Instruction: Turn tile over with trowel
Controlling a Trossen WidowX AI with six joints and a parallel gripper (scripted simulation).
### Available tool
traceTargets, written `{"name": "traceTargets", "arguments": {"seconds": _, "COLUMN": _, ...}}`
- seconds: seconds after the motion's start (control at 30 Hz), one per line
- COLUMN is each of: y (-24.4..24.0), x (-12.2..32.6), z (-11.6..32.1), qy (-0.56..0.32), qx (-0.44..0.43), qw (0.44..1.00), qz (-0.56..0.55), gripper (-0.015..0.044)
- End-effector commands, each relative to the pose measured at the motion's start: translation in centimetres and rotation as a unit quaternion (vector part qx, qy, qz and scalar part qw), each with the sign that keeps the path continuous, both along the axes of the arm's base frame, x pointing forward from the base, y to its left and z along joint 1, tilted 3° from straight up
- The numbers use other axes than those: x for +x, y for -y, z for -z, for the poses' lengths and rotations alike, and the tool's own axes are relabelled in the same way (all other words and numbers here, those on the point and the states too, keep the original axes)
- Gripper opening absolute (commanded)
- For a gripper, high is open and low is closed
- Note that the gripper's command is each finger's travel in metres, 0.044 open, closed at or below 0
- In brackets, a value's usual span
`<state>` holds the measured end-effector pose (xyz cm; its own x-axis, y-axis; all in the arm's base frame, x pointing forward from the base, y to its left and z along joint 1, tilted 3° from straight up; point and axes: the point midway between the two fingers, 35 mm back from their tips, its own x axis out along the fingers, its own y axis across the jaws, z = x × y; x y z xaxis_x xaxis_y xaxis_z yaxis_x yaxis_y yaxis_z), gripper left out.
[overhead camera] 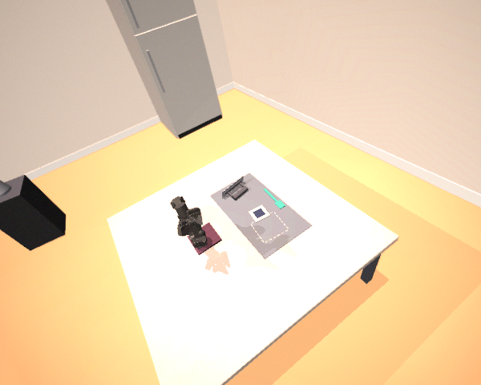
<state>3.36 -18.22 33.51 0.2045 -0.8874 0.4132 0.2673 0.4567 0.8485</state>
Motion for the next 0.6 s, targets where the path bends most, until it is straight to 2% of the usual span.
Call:
{"name": "traceTargets", "arguments": {"seconds": 0.0, "y": 0.0, "x": 0.0, "z": 0.0, "qy": 0.000, "qx": 0.001, "qw": 1.000, "qz": -0.001, "gripper": 0.0374}}
{"name": "traceTargets", "arguments": {"seconds": 0.33, "y": 1.2, "x": 3.3, "z": 0.4, "qy": 0.003, "qx": 0.070, "qw": 0.994, "qz": -0.083, "gripper": 0.0111}}
{"name": "traceTargets", "arguments": {"seconds": 0.57, "y": 2.0, "x": 7.1, "z": 0.8, "qy": 0.008, "qx": 0.154, "qw": 0.974, "qz": -0.166, "gripper": 0.0100}}
